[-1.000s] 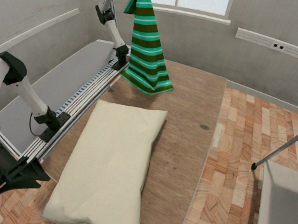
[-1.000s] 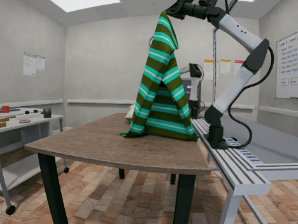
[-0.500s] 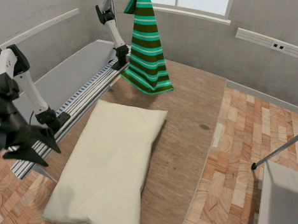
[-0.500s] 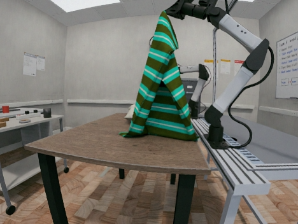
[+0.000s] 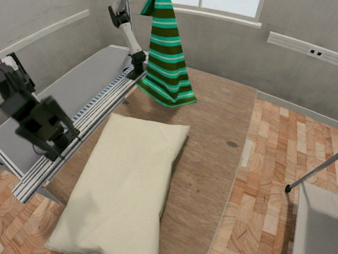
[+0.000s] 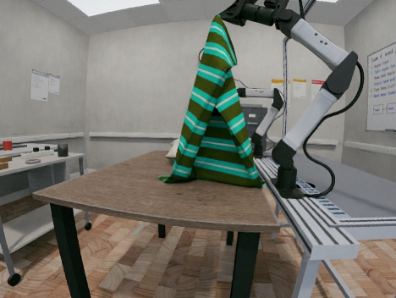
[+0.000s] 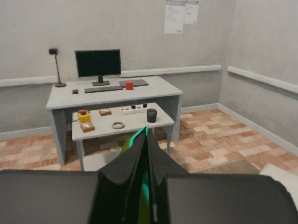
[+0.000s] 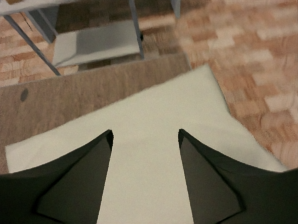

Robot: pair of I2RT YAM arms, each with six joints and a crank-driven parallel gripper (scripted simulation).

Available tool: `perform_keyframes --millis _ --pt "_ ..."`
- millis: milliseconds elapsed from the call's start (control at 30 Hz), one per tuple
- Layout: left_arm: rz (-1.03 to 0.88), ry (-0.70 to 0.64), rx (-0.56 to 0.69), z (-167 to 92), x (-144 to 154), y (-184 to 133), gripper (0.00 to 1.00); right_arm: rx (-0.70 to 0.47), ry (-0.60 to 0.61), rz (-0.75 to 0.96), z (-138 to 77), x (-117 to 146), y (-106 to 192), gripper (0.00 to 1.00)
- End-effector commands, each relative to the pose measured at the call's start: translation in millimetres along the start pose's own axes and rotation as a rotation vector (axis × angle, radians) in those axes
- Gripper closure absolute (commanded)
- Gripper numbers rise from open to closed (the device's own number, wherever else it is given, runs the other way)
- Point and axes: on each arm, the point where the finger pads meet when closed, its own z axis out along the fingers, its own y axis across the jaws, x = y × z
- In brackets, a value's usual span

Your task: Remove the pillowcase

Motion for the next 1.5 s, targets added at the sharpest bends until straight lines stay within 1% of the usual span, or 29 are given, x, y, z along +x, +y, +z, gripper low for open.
perform_keyframes --millis 0,33,100,133,233,267,300,367,500,567,600,667,700,733,767,800,900,1000,1167,1267,1300,1333,1400,1467 --pt "0.004 -0.001 0.002 3.5 2.6 -0.6 0.99 0.005 -0.105 -0.081 5.4 -17.8 10.2 0.37" --pt "0.004 -0.001 0.002 3.5 2.6 -0.6 0.99 -0.005 -0.121 -0.093 6.4 -20.9 16.7 0.37" --pt "0.004 -0.001 0.002 3.5 2.6 -0.6 0.99 -0.005 -0.121 -0.093 6.4 -20.9 16.7 0.37" --pt "0.004 -0.001 0.002 3.5 2.6 -0.6 0.99 -0.017 -0.161 -0.104 0.3 -31.5 24.2 0.37" --pt "0.004 -0.001 0.002 3.5 2.6 -0.6 0.99 -0.051 -0.219 -0.132 -3.1 -43.9 44.2 0.37" --pt "0.004 -0.001 0.002 3.5 2.6 -0.6 0.99 -0.061 -0.202 -0.141 4.6 -36.6 50.2 0.37" --pt "0.004 -0.001 0.002 3.5 2.6 -0.6 0.99 -0.071 -0.208 -0.15 7.8 -36.6 57.1 0.37" --pt "0.004 -0.001 0.002 3.5 2.6 -0.6 0.99 -0.089 -0.243 -0.163 6.7 -43.9 70.0 0.37" --pt "0.004 -0.001 0.002 3.5 2.6 -0.6 0.99 -0.118 -0.248 -0.169 5.1 -43.5 83.4 0.37" --pt "0.004 -0.001 0.002 3.5 2.6 -0.6 0.99 -0.123 -0.249 -0.158 2.4 -49.2 82.4 0.37" --pt "0.004 -0.001 0.002 3.5 2.6 -0.6 0.99 -0.136 -0.274 -0.157 -3.4 -59.2 85.8 0.37" --pt "0.004 -0.001 0.002 3.5 2.6 -0.6 0.99 -0.136 -0.274 -0.157 -3.4 -59.2 85.8 0.37" --pt "-0.01 0.004 0.006 8.7 6.4 -0.1 0.99 -0.138 -0.27 -0.15 -3.8 -57.0 86.1 0.37" --pt "-0.018 0.008 0.015 11.8 10.5 -1.3 0.99 -0.139 -0.276 -0.154 -4.1 -60.2 87.0 0.37" --pt "-0.026 -0.01 0.025 13.0 4.6 -2.5 0.99 -0.139 -0.276 -0.154 -4.1 -60.2 87.0 0.37" --pt "-0.034 -0.049 0.038 13.4 -9.8 -3.9 0.99 -0.139 -0.276 -0.154 -4.1 -60.2 87.0 0.37" --pt "-0.06 -0.096 0.081 21.1 -21.4 -6.9 0.99 -0.139 -0.276 -0.154 -4.1 -60.2 87.0 0.37" --pt "-0.074 -0.124 0.113 28.5 -26.6 -5.9 0.99 -0.139 -0.276 -0.154 -4.1 -60.2 87.0 0.37" --pt "-0.086 -0.135 0.152 42.4 -23.1 2.2 0.99 -0.139 -0.276 -0.154 -4.1 -60.2 87.0 0.37" --pt "-0.088 -0.13 0.156 44.7 -19.3 5.0 0.99 -0.139 -0.276 -0.154 -4.1 -60.2 87.0 0.37" --pt "-0.084 -0.143 0.167 45.6 -24.6 5.9 0.99 -0.139 -0.276 -0.154 -4.1 -60.2 87.0 0.37" --pt "-0.085 -0.142 0.174 47.8 -23.6 8.3 0.99 -0.139 -0.276 -0.154 -4.1 -60.2 87.0 0.37" --pt "-0.087 -0.137 0.186 52.5 -19.7 14.6 0.99 -0.139 -0.276 -0.154 -4.1 -60.2 87.0 0.37" --pt "-0.1 -0.11 0.192 58.0 -5.3 24.0 0.99 -0.139 -0.276 -0.154 -4.1 -60.2 87.0 0.37"
